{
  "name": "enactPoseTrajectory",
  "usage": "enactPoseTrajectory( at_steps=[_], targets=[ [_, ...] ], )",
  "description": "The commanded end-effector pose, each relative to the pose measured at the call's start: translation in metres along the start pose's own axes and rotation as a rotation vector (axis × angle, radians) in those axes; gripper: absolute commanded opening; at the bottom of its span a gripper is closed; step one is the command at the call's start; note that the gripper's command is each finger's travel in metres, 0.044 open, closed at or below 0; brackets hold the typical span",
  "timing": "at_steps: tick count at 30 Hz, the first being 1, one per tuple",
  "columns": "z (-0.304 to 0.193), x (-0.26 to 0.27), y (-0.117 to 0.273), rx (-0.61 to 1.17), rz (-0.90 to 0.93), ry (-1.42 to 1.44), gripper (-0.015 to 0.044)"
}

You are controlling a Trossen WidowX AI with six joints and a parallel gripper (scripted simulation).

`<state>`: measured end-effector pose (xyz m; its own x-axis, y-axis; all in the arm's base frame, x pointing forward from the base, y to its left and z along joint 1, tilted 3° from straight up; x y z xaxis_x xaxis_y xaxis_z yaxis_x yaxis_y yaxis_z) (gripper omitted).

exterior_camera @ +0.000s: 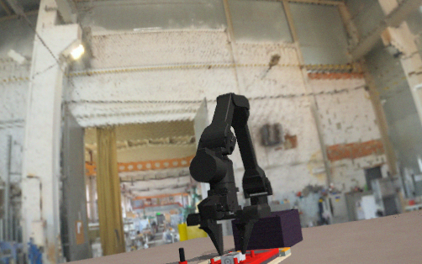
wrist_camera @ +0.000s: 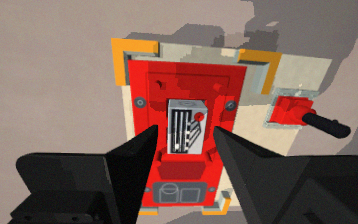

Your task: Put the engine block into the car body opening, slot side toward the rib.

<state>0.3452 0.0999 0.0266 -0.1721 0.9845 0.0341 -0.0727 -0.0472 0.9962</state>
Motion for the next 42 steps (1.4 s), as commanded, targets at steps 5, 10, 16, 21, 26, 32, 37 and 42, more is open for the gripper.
enactPoseTrajectory(
  at_steps=[5,10,16,21,26,32,37,42],
  targets=[
    [0.0,0.0,0.0,0.0,-0.001,0.0,0.044],
    [0.0,0.0,0.0,0.0,-0.001,0.0,0.044],
    [-0.001,0.0,0.007,-0.001,-0.002,-0.003,0.044],
    [-0.003,0.0,0.014,-0.002,-0.004,-0.005,0.044],
    [-0.003,0.0,0.014,-0.002,-0.004,-0.005,0.0361],
    [-0.003,0.0,0.014,-0.002,-0.004,-0.005,0.0204],
    [-0.003,0.0,0.014,-0.002,-0.004,-0.005,0.0072],
    [-0.003,0.0,0.014,-0.002,-0.004,-0.005,0.0]
  ],
)
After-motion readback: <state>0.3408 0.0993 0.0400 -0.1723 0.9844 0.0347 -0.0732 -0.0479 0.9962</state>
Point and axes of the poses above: the point midway between the two fingers, 35 mm back from their tips, its own y axis back along the fingers, its own x axis across the jaws, z = x × y, the point moved 3 cm from there along y, back along the fingers, and after that the axes turned 5 degrees about y, right-handed, at the moved point
